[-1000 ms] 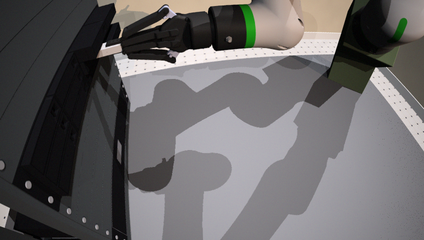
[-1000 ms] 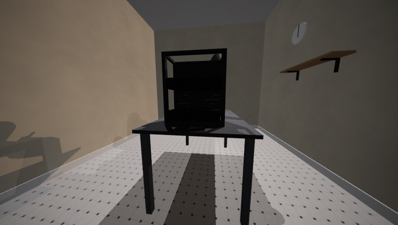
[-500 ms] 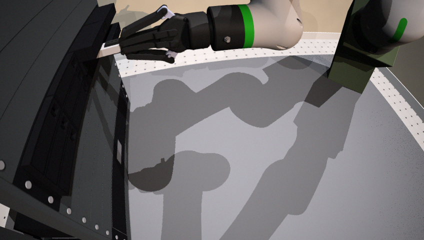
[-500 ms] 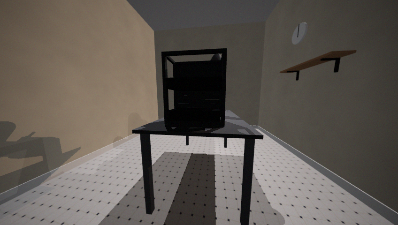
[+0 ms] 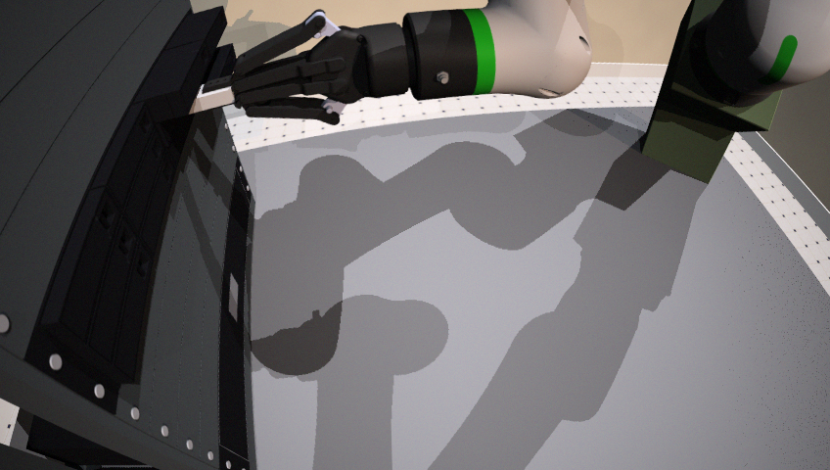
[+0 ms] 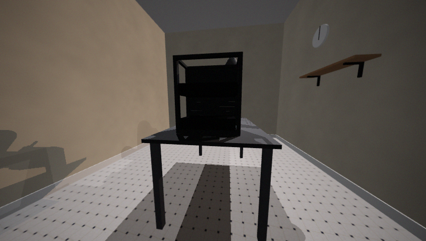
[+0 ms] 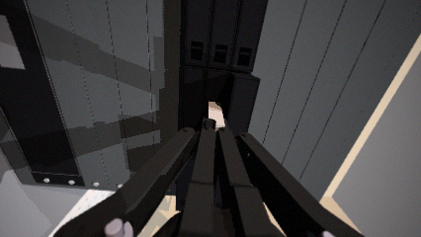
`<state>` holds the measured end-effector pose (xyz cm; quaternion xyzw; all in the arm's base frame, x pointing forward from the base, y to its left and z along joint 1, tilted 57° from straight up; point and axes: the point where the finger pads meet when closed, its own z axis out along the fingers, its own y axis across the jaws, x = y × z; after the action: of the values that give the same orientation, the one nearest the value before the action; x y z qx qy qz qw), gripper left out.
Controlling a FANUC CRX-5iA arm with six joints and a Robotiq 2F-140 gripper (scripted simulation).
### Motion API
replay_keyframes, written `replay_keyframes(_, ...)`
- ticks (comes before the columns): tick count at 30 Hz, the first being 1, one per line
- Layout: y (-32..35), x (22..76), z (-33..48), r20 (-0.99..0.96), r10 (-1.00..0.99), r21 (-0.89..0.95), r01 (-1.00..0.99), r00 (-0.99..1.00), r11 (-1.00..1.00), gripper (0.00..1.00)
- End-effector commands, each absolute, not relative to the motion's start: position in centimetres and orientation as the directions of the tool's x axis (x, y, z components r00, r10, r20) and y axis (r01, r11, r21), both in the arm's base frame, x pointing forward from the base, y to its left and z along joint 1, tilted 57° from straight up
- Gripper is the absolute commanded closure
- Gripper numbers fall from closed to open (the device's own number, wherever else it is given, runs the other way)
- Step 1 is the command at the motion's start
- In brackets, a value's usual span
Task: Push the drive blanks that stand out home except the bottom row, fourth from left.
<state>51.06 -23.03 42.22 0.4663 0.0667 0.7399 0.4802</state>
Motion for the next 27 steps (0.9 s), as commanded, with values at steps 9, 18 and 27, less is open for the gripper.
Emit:
replay_keyframes(9,-23.17,51.15,42.34,0.626,0.773,0.546,-0.650,-0.103,-0.529,1.00)
replay_keyframes(18,-23.27,51.32,42.48,0.626,0.773,0.546,-0.650,-0.103,-0.529,1.00)
replay_keyframes(27,-23.28,51.34,42.49,0.626,0.773,0.546,-0.650,-0.103,-0.529,1.00)
